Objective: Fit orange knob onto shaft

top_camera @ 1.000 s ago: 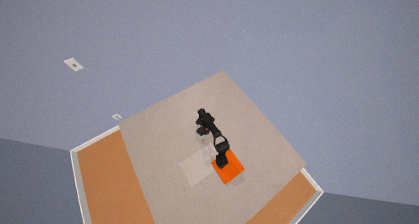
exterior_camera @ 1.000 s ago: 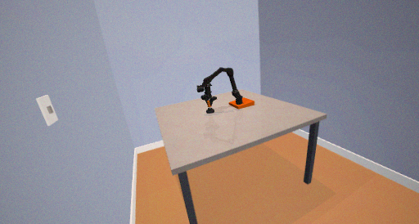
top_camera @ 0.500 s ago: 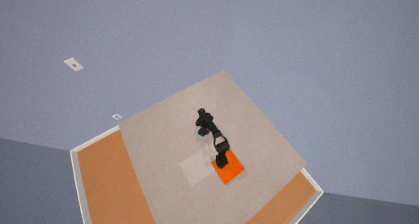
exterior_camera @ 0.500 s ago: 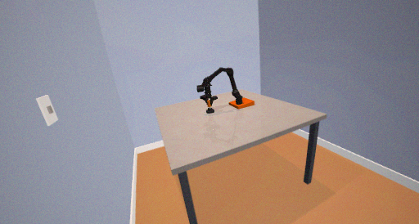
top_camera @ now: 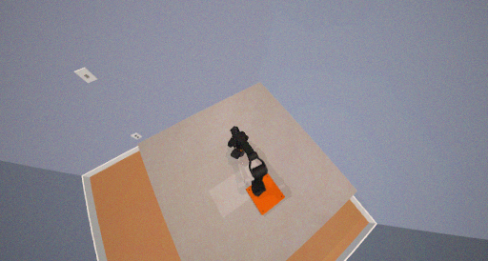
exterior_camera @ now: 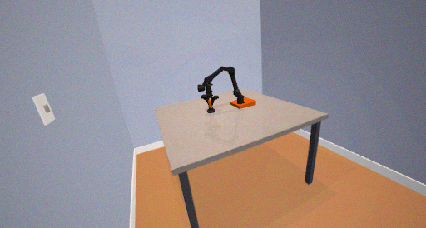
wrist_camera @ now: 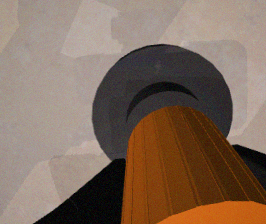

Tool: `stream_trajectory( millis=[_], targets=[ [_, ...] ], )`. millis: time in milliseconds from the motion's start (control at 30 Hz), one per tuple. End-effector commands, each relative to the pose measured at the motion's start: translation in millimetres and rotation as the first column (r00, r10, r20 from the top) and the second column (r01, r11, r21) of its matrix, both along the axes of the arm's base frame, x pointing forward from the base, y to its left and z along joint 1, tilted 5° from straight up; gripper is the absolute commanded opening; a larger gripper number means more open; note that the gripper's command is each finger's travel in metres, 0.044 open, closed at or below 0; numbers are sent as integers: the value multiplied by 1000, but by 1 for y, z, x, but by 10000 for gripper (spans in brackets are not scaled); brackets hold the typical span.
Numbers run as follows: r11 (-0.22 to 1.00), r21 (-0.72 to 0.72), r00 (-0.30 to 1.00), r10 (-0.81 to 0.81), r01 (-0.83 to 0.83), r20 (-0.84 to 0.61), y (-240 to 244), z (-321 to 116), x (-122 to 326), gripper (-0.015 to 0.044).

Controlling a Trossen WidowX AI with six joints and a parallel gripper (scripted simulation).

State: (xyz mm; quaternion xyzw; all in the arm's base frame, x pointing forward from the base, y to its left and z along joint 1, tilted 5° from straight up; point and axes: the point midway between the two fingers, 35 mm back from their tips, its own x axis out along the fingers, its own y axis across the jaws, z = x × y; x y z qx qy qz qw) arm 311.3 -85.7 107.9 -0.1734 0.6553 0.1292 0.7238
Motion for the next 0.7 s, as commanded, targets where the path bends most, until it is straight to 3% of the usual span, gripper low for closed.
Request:
stream_trajectory(
  millis=[0, 300, 500, 667],
  targets=[
    [1000, 0, 1000, 4, -4, 2, 0, -1, 1, 0],
    [1000, -1, 1000, 13, -13, 2, 0, 5, 1, 0],
    [979, -21, 980, 201, -201, -8, 0, 4, 1, 0],
    [977, -22, 978, 211, -211, -8, 0, 1, 0, 0]
  ],
)
